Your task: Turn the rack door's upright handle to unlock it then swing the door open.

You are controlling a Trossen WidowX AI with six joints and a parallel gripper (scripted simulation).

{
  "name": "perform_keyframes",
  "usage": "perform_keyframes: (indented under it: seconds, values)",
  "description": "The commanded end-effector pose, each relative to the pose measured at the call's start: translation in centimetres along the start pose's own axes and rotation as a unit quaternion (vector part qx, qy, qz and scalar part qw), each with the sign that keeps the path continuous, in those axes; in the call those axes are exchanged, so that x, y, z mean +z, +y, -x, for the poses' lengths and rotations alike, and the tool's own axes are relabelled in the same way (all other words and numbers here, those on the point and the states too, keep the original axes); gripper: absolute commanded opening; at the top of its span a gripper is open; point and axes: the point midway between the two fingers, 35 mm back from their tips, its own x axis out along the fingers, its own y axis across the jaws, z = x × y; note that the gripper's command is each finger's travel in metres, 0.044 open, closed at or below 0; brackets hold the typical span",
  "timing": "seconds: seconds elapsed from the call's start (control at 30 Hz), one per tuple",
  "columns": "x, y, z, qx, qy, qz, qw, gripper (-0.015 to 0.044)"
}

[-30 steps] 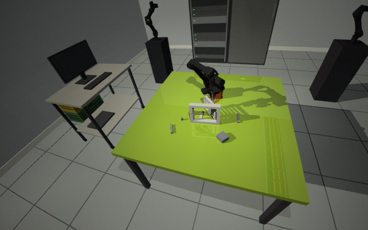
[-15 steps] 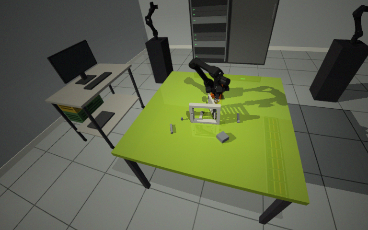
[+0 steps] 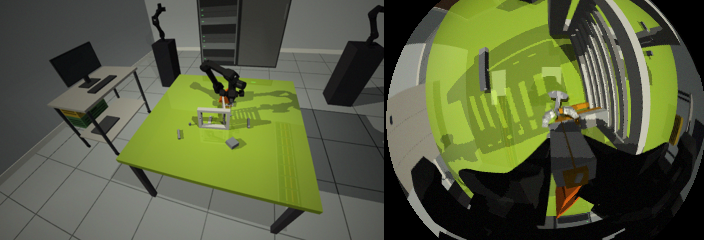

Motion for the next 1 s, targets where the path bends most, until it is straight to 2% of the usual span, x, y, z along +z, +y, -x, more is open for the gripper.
perform_keyframes:
  seconds: [0.0, 0.2, 0.67, 0.97]
  values:
    - [0.3, 1.0, 0.0, 0.000, 0.000, -0.041, 0.999, 0.0025]
    - [0.6, 2.4, 0.0, 0.001, 0.000, -0.084, 0.996, 0.0025]
    - [0.6, 2.4, 0.0, 0.001, 0.000, -0.085, 0.996, 0.0025]
    - [0.6, 2.4, 0.0, 0.001, 0.000, -0.085, 0.996, 0.0261]
